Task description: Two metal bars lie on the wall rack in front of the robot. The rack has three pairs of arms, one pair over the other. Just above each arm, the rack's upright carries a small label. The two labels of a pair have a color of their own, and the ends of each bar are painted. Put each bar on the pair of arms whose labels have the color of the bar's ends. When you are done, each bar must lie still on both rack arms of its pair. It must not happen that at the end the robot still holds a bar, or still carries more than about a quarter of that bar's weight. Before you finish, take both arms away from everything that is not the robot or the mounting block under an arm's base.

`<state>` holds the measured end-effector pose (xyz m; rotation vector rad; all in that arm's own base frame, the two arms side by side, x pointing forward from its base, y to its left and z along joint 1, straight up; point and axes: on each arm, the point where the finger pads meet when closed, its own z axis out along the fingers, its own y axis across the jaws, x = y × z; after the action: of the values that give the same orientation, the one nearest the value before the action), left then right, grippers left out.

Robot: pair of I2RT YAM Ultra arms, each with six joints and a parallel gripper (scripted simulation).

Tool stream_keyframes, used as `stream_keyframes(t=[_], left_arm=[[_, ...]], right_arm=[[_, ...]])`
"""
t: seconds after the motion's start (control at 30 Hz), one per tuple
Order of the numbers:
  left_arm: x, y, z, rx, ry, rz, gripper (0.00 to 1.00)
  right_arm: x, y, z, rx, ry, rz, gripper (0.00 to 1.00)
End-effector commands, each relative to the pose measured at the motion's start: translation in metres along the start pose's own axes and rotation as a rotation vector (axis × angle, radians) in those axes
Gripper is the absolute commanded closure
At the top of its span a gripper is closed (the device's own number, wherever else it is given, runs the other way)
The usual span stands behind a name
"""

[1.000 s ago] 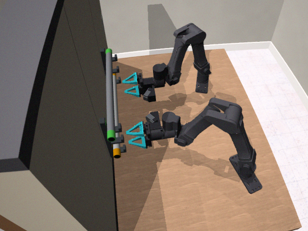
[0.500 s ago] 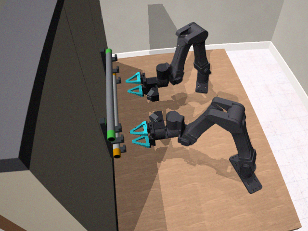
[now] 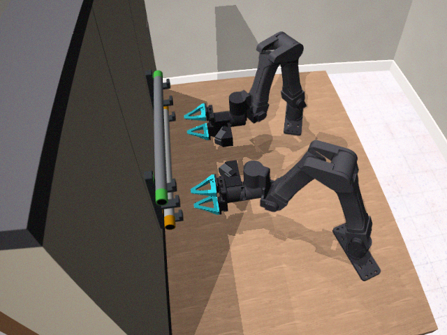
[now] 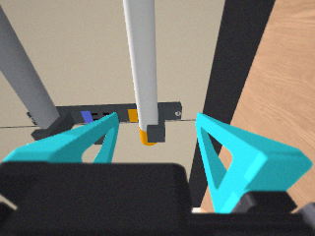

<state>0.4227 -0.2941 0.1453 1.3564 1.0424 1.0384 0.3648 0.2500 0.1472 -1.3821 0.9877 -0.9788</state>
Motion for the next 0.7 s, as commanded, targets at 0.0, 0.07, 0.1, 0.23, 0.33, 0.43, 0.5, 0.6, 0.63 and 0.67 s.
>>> stream_keyframes(t=[0.0, 0.07, 0.1, 0.23, 0.33, 0.43, 0.5, 0.6, 0.63, 0.67], left_arm=[[-0.0024, 0.0157, -0.0068, -0.036, -0.007, -0.025, 0.21], [-0.0024, 0.0157, -0.0071, -0.036, -0.007, -0.025, 0.20], [-0.0024, 0.0157, -0.0073, -0.036, -0.007, -0.025, 0.20], [-0.0023, 0.0157, -0.0076, -0.036, -0.007, -0.025, 0.19], [-0.0023, 0.0156, -0.0081, -0.036, -0.007, -0.025, 0.18], [-0.0023, 0.0156, -0.0086, -0.036, -0.007, -0.025, 0.17], [-0.0023, 0.0156, -0.0090, -0.036, -0.007, -0.025, 0.16], [-0.0023, 0.0156, -0.0095, -0.036, -0.007, -0.025, 0.14], [-0.0023, 0.0156, -0.0096, -0.036, -0.007, -0.025, 0.14], [-0.0023, 0.0156, -0.0098, -0.036, -0.007, -0.025, 0.14]], right_arm=[[-0.0022, -0.0138, -0.0054, 0.036, -0.005, 0.020, 0.20], [-0.0022, -0.0138, -0.0057, 0.036, -0.005, 0.020, 0.19], [-0.0022, -0.0138, -0.0059, 0.036, -0.005, 0.020, 0.19], [-0.0022, -0.0137, -0.0062, 0.036, -0.005, 0.020, 0.18], [-0.0022, -0.0137, -0.0067, 0.036, -0.005, 0.020, 0.17], [-0.0022, -0.0137, -0.0072, 0.036, -0.005, 0.020, 0.15], [-0.0022, -0.0137, -0.0075, 0.036, -0.005, 0.020, 0.15], [-0.0022, -0.0137, -0.0080, 0.036, -0.005, 0.020, 0.13], [-0.0022, -0.0137, -0.0082, 0.036, -0.005, 0.020, 0.13], [-0.0022, -0.0137, -0.0084, 0.036, -0.005, 0.020, 0.13]])
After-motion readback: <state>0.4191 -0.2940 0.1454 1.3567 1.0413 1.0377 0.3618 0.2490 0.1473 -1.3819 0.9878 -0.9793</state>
